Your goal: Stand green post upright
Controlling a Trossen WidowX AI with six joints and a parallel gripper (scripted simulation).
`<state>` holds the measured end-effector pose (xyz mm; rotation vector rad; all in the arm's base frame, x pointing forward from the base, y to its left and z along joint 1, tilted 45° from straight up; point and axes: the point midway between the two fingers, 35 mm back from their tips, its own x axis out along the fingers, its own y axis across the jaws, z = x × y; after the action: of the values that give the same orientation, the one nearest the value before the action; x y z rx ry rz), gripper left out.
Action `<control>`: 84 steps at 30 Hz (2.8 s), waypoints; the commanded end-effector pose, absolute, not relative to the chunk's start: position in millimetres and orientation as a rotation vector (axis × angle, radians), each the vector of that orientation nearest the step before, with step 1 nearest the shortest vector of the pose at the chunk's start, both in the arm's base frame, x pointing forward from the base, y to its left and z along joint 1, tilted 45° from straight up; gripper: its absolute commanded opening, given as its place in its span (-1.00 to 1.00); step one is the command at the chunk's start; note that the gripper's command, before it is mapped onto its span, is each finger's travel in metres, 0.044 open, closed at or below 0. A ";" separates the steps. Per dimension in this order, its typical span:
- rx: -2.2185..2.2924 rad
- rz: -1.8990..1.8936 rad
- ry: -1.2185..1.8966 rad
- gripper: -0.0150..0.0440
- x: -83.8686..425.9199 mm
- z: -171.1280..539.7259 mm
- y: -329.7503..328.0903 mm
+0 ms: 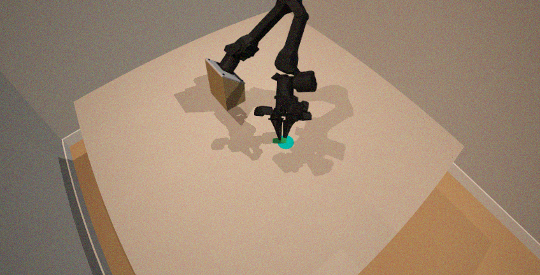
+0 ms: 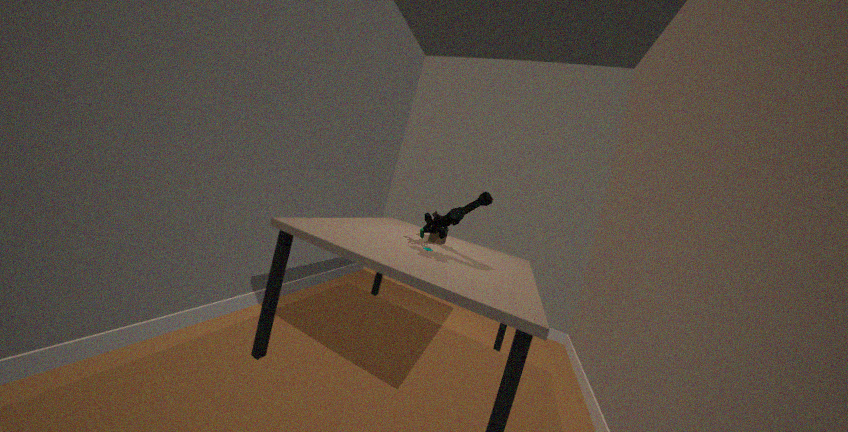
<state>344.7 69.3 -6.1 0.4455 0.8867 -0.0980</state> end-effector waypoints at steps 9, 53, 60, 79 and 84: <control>0.473 -0.123 0.803 -0.42 341.8 0.5 69.1; 0.622 -0.173 0.501 -0.42 322.5 31.6 67.1; 0.653 -0.177 0.454 -0.42 318.0 37.6 66.0; 0.745 -0.184 0.326 -0.42 303.5 54.4 61.4; 0.770 -0.185 0.293 -0.42 299.4 58.8 59.9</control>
<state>302.5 61.7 56.0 0.7533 0.3151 -0.1806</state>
